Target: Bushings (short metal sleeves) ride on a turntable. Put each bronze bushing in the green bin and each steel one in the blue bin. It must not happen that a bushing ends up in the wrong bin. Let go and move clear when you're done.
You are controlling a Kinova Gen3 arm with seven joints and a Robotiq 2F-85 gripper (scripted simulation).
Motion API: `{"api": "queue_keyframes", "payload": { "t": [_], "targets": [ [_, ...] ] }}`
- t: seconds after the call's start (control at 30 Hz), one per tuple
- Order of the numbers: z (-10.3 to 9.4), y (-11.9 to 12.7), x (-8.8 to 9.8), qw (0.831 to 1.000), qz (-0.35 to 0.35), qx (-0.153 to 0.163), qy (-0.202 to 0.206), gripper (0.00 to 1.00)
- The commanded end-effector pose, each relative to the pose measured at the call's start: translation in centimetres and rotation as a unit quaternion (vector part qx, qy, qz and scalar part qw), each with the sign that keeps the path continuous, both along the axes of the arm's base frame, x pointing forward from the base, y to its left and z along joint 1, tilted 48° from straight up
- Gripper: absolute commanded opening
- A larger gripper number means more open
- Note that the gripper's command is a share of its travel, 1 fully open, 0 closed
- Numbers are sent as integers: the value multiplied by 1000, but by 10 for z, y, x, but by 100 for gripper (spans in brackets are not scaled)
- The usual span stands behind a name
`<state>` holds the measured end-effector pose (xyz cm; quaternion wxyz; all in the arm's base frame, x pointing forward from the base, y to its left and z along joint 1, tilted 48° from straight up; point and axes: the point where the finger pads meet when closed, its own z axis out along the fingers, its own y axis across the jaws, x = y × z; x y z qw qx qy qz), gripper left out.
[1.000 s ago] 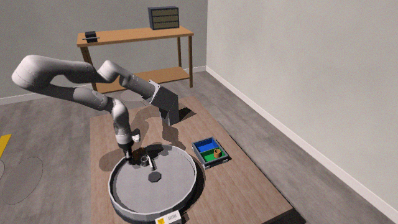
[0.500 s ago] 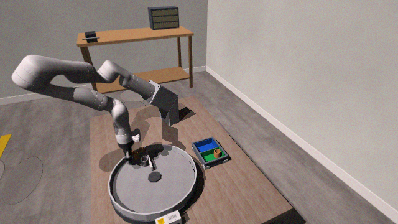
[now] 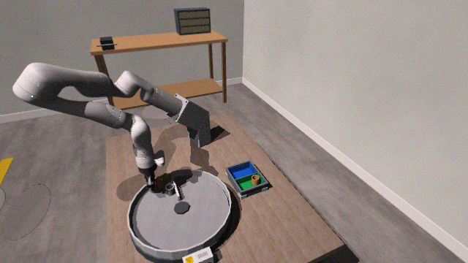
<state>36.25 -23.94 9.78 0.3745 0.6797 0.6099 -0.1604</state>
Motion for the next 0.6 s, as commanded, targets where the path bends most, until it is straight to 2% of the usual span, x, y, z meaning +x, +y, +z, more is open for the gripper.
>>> {"api": "queue_keyframes", "payload": {
  "t": [0.0,0.57],
  "targets": [
    [1,2,1,1000,2,1,-1,0],
    [4,5,0,1000,2,1,-1,0]
  ]
}}
